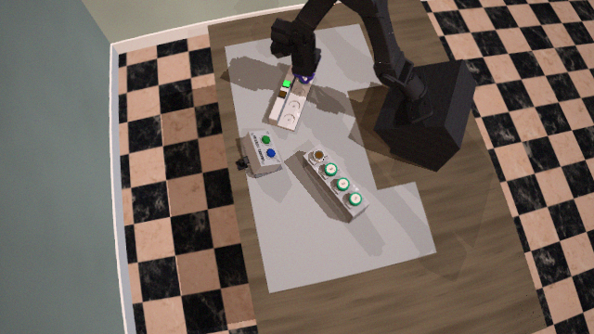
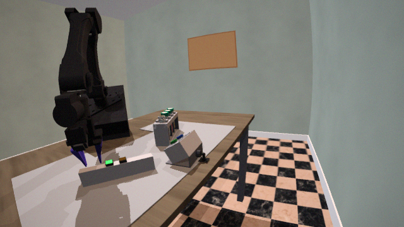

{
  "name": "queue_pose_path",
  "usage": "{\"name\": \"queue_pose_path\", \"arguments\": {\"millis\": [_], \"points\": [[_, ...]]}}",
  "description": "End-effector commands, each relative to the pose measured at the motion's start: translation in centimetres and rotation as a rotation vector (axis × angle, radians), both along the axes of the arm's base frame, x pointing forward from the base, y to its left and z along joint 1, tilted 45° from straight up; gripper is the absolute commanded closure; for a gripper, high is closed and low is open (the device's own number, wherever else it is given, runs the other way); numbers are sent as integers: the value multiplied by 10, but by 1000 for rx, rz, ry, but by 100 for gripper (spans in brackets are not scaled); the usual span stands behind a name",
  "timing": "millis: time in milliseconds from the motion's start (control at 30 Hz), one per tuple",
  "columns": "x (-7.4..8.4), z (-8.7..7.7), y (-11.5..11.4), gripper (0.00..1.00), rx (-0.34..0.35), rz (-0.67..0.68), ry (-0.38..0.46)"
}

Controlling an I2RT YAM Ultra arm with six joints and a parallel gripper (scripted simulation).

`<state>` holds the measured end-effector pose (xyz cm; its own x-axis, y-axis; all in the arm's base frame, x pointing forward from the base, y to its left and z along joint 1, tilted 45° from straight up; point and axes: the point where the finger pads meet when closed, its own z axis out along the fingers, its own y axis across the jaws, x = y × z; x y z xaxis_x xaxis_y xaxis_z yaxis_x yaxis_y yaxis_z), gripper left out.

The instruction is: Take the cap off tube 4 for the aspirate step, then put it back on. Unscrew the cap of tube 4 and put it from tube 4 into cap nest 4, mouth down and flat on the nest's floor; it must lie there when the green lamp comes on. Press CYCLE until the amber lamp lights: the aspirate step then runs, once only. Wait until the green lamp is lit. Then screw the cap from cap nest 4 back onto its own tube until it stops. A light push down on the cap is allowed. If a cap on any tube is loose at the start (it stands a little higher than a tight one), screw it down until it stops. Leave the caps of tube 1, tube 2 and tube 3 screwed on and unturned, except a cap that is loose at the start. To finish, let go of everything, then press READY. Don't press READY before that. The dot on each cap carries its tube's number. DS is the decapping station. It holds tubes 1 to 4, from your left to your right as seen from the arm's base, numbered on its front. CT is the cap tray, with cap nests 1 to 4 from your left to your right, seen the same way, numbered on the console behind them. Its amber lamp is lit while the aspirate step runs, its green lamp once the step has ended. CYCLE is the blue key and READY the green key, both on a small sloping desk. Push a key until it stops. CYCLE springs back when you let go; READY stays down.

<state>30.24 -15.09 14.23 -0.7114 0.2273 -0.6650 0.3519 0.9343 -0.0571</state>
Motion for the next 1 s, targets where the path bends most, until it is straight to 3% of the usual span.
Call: {"name": "queue_pose_path", "arguments": {"millis": [0, 967], "points": [[14, 9, -7, 53, -30, -4, -62], [15, 7, -9, 53, -30, -4, -62]]}}
